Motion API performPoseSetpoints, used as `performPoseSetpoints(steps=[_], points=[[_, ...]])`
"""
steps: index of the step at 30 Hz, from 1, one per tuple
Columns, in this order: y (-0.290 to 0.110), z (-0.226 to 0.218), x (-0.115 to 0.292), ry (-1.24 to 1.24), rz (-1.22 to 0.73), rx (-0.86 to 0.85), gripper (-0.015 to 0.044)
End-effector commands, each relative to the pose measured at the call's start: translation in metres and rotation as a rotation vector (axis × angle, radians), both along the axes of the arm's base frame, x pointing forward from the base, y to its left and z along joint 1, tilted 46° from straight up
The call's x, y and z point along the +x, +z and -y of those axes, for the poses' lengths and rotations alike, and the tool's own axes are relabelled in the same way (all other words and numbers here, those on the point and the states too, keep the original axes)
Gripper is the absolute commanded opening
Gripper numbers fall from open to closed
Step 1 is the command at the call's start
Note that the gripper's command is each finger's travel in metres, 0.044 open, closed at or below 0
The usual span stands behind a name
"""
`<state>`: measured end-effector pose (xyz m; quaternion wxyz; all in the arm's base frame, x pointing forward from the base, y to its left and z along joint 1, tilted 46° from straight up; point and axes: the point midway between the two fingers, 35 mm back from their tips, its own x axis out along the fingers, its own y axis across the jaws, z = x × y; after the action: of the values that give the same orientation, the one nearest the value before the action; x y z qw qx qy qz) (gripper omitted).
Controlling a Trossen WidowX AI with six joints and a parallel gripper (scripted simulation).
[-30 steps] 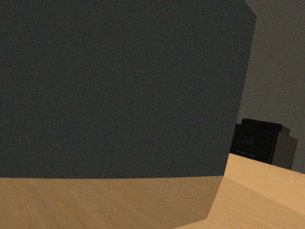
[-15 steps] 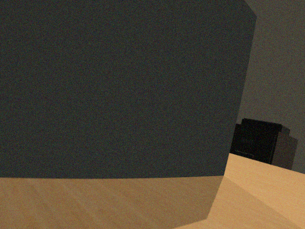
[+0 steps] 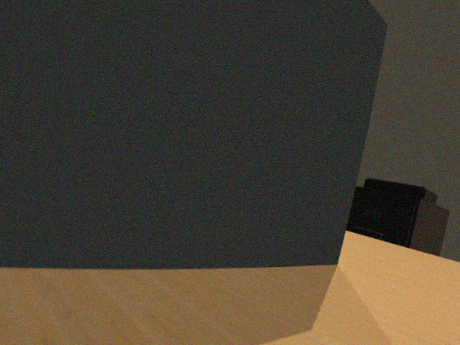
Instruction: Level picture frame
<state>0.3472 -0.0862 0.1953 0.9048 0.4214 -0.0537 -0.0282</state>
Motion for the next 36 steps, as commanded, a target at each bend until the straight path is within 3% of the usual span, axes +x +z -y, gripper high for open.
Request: performPoseSetpoints(steps=[1,21,31,36], points=[[-0.0003,0.0001,-0.0001,-0.002,-0.001,-0.016,0.0],[-0.0008,0.0002,0.0,-0.011,-0.012,-0.127,0.0],[-0.0005,0.0001,0.0,-0.008,-0.01,-0.105,0.026],[0.0009,0.0006,-0.0052,-0.006,-0.008,-0.085,0.026]])
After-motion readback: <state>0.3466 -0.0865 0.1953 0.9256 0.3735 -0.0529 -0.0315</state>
